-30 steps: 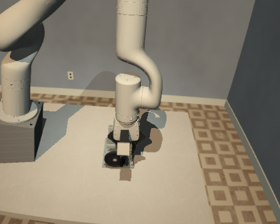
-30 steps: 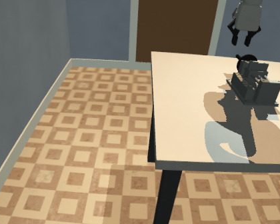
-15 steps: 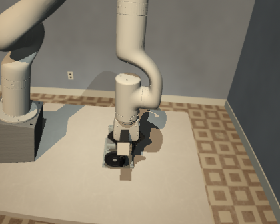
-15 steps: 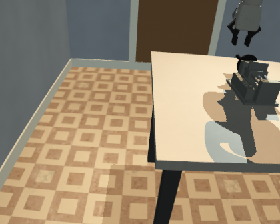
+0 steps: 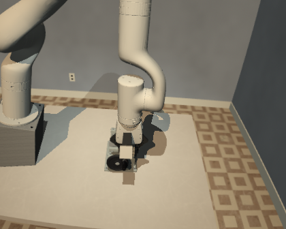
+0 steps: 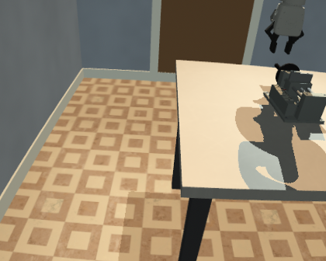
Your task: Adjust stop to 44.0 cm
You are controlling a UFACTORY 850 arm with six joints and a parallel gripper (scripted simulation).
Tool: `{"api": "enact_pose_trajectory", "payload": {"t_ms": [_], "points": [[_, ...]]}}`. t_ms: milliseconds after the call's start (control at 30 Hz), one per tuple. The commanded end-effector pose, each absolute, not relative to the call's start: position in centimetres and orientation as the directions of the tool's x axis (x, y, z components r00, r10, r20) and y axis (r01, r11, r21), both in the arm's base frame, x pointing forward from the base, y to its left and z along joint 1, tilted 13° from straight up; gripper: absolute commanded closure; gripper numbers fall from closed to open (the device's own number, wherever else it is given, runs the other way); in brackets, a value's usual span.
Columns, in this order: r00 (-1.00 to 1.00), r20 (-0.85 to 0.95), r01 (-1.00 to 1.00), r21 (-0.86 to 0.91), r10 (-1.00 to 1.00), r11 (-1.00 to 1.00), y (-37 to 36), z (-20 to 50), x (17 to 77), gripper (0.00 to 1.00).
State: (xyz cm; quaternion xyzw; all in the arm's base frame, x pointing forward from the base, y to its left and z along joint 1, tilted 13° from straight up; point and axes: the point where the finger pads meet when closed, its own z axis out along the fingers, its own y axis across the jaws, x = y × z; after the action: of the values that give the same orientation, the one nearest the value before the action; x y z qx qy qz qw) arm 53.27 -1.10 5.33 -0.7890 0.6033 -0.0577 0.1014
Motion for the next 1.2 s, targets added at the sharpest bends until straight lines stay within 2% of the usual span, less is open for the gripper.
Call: {"api": "enact_pose_trajectory", "payload": {"t_ms": [0,900,1167], "points": [[0.265,-0.031,-0.94,-0.231,-0.964,-0.251,-1.1,5.4,53.3,0.43],[0.265,-0.031,-0.94,-0.231,-0.964,-0.251,-1.2,5.4,53.3,0.43],[0.265,-0.031,-0.94,-0.231,-0.964,-0.251,-3.1,4.3,52.5,0.43]]}}
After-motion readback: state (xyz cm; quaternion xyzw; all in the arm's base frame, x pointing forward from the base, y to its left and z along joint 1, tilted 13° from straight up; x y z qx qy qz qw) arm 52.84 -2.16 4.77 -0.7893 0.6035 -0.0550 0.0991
